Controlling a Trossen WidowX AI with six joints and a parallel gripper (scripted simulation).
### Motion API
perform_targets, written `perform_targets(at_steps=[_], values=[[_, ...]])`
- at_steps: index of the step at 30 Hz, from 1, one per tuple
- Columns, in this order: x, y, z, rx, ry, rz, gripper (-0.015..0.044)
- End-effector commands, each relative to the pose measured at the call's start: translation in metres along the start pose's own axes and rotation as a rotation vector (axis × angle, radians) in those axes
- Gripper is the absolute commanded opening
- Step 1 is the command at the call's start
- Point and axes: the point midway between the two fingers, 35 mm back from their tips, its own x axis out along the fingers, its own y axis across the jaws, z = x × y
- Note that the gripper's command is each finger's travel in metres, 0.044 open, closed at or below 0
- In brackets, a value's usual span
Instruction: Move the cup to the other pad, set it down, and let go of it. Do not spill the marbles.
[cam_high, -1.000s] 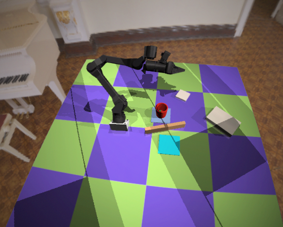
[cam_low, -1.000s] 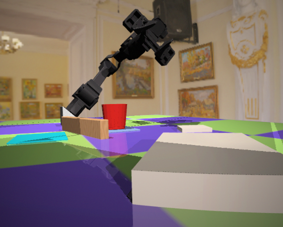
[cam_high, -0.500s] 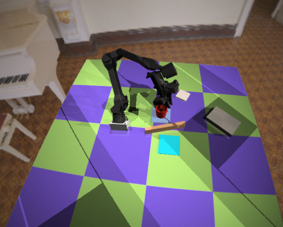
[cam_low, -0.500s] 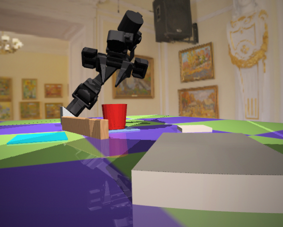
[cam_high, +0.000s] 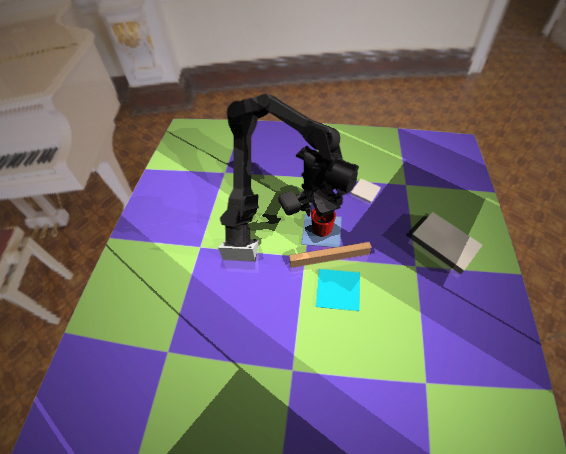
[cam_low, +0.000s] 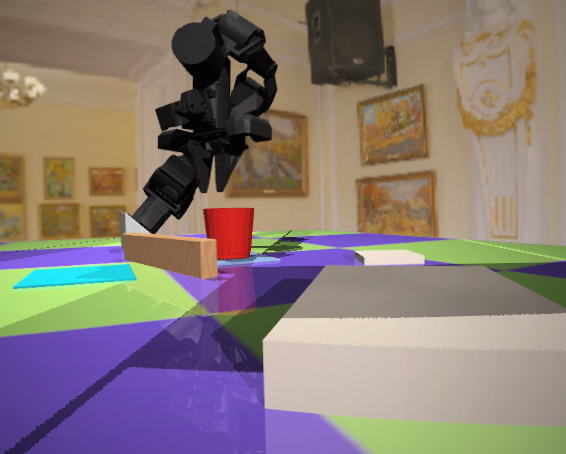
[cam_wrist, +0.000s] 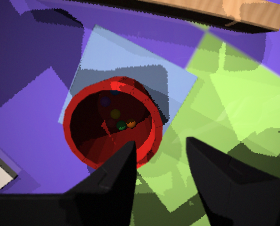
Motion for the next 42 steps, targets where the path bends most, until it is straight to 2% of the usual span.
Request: perform_targets(at_steps=[1,42], values=[[-0.001,0.001,-0.001,0.026,0.017,0.003,0.0148],[0.061,0.002,-0.002,0.025,0.018,0.005,0.0148]])
